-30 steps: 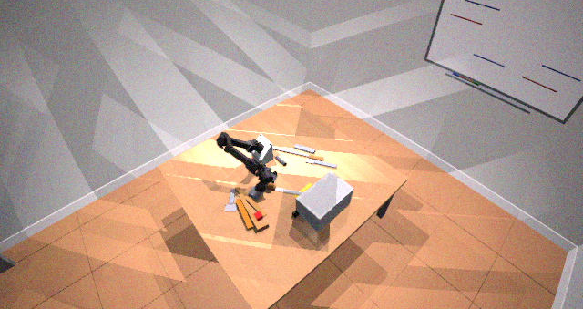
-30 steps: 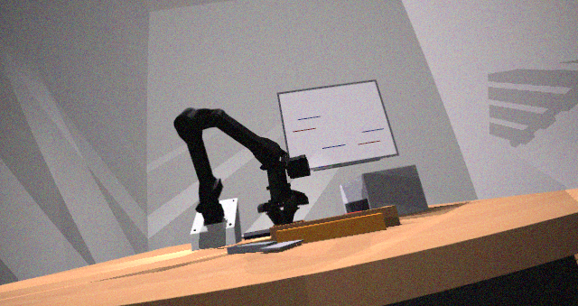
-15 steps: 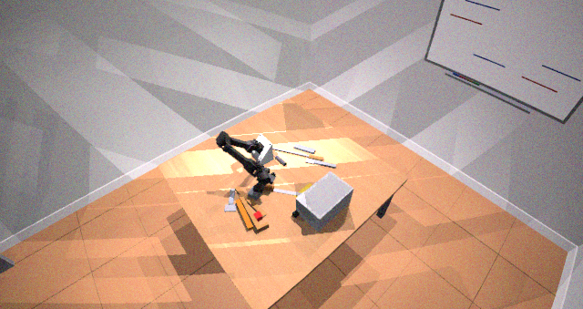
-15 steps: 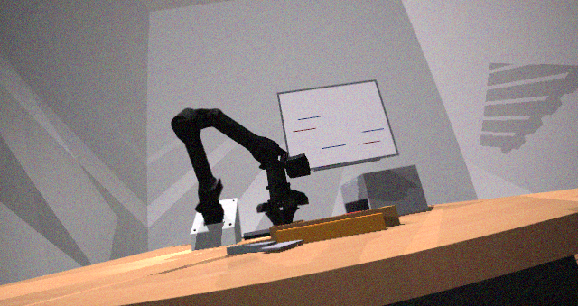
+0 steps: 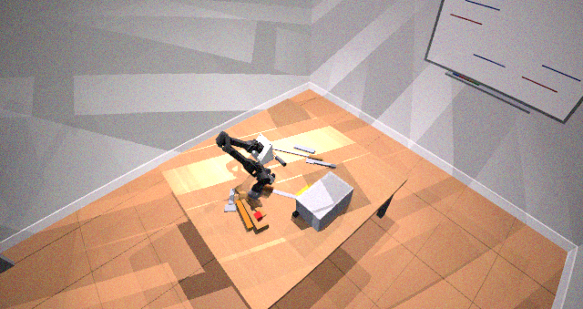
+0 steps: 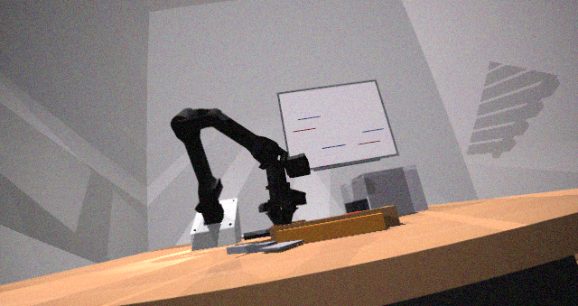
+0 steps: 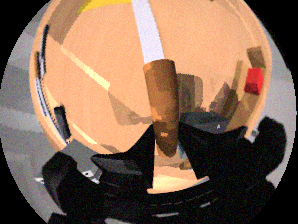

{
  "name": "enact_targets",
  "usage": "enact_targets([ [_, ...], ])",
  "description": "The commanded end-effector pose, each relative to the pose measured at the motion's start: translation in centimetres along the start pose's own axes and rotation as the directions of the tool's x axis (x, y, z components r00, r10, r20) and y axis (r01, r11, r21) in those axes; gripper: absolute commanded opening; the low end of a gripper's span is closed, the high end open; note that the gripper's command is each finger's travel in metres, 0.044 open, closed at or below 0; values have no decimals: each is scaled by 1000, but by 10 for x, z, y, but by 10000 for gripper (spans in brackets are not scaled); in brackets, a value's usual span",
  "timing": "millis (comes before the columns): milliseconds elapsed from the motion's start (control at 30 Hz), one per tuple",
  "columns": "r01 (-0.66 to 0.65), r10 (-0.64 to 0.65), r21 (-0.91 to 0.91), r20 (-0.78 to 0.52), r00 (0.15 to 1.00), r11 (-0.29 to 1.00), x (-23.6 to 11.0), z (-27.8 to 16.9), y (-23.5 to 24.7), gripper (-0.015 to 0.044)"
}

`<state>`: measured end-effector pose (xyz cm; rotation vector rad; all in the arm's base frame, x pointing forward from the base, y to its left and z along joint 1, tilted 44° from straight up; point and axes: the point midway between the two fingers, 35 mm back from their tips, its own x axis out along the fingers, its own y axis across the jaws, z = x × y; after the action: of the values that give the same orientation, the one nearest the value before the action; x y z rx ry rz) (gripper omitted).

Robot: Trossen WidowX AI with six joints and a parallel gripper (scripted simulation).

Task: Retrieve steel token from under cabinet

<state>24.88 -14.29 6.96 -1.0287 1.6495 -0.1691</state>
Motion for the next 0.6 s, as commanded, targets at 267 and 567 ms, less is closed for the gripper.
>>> enact_targets([
  [267, 15, -15, 110, -2, 1000, 994, -2, -1, -5, 0],
  [567, 15, -15, 105, -2, 1000, 994, -2, -6, -3, 0],
])
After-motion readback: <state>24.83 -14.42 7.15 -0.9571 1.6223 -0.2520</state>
